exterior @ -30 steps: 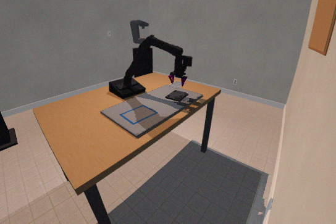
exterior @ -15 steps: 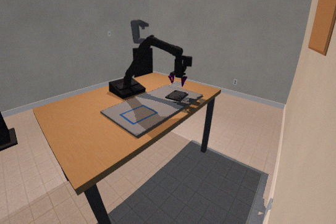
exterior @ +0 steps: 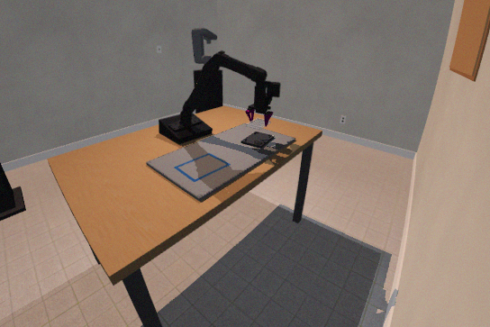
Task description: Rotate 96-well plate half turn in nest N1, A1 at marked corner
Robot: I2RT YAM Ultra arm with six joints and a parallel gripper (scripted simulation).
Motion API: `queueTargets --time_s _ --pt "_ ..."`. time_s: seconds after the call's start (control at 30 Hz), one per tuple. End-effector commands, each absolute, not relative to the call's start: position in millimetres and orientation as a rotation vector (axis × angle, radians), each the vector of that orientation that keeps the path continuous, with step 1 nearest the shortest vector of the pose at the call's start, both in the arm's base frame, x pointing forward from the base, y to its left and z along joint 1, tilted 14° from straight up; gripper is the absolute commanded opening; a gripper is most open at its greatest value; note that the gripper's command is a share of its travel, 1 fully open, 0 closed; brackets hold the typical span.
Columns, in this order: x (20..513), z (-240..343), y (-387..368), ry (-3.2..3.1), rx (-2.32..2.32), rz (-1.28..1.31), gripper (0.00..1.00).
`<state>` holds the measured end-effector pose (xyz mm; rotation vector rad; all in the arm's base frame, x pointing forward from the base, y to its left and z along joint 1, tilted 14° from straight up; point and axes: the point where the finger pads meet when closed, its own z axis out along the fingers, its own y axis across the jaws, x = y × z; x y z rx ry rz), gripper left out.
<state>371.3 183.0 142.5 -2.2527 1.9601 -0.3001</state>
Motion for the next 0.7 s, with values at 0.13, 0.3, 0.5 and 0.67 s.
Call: queueTargets --time_s 0.13,0.3,0.5,0.67 --pt "367.6 144.6 189.6 1.926 -2.246 -0.309 0.0" --pt "370.6 128.1 190.4 1.931 -2.27 -0.299 0.0" --pt "374.4 132.6 189.1 1.92 -2.243 -0.31 0.0" --pt "378.9 111.6 183.4 1.955 -2.258 -0.295 0.0"
